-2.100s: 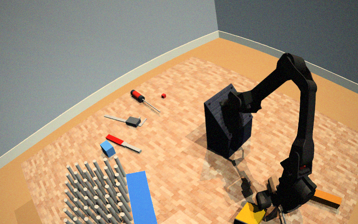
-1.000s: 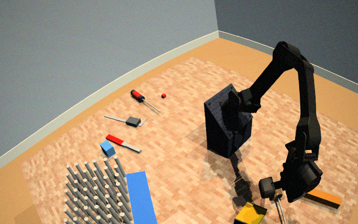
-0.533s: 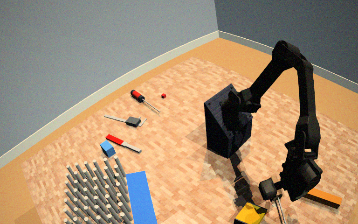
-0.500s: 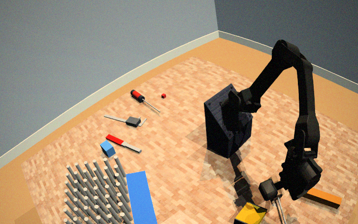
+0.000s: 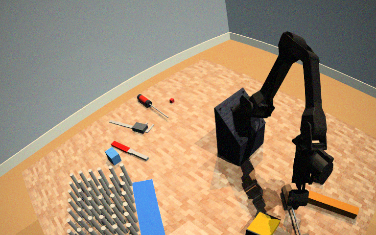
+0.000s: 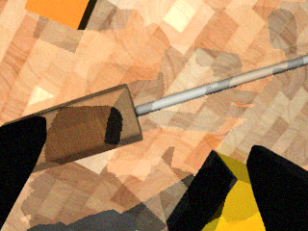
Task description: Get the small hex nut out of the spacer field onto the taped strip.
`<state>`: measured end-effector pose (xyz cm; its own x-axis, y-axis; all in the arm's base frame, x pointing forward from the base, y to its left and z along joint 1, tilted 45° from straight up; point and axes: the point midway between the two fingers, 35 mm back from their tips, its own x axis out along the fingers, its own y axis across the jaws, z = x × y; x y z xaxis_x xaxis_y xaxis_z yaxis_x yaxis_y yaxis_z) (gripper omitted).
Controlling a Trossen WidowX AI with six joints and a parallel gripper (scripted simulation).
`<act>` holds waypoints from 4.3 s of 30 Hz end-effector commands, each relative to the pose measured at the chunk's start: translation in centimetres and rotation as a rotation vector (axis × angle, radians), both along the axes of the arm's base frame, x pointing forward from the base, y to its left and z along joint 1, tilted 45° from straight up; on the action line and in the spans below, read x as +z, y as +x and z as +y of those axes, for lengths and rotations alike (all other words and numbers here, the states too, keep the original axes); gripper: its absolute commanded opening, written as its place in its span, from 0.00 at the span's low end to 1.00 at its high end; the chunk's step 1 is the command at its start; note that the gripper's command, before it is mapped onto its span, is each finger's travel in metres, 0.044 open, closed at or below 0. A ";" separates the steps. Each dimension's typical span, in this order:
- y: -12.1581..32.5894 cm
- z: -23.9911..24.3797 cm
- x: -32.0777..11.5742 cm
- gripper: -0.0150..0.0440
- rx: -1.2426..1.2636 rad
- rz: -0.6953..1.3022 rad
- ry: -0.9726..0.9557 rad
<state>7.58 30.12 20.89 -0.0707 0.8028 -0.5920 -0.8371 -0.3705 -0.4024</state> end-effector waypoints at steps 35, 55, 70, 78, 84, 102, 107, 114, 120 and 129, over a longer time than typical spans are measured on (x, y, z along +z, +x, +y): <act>-2.5 -4.0 -3.2 1.00 0.886 -1.744 0.238; -2.4 -3.4 -3.7 0.73 0.887 -1.743 0.238; -2.5 -1.5 -5.2 0.73 0.887 -1.742 0.238; -2.7 -0.7 -6.2 0.73 0.887 -1.741 0.238; -2.8 0.0 -6.9 0.73 0.887 -1.741 0.238; -3.2 0.9 -8.2 0.59 0.886 -1.741 0.239; -3.2 0.9 -8.2 0.54 0.886 -1.741 0.239; -2.2 0.4 -7.1 0.29 0.897 -1.742 0.232; -0.8 -0.9 -5.0 0.25 0.910 -1.742 0.224; 0.4 -3.8 -1.8 0.25 0.920 -1.741 0.220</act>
